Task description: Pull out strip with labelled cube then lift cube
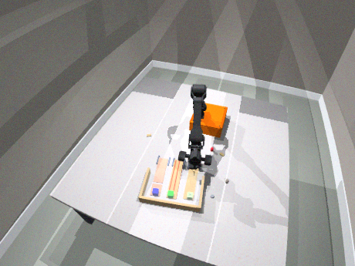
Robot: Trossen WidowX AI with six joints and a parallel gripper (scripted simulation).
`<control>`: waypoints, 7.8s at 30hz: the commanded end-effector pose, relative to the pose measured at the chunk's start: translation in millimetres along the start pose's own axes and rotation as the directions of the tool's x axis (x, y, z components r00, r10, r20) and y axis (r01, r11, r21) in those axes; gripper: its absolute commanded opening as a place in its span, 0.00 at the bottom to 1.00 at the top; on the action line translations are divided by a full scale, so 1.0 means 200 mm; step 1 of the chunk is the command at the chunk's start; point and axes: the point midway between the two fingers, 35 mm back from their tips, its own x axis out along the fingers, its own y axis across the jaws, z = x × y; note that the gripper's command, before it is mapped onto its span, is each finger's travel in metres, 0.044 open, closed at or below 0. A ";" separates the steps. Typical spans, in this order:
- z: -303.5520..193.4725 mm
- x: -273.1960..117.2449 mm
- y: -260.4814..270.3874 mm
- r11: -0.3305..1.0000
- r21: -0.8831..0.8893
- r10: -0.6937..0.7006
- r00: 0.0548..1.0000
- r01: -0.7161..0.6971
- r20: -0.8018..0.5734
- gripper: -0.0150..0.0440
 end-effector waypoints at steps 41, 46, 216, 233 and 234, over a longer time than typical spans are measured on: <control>-0.36 0.02 -0.01 1.000 0.004 0.002 1.000 -0.001 -0.019 0.25; -0.40 0.02 -0.01 1.000 0.004 0.002 1.000 -0.001 -0.019 0.25; 0.02 -0.28 0.01 0.999 -0.037 0.002 1.000 -0.002 -0.013 1.00; 0.20 -0.28 0.02 0.999 -0.037 0.002 1.000 -0.003 -0.010 0.78; 0.20 -0.27 0.02 0.999 -0.037 0.002 1.000 -0.003 -0.010 0.73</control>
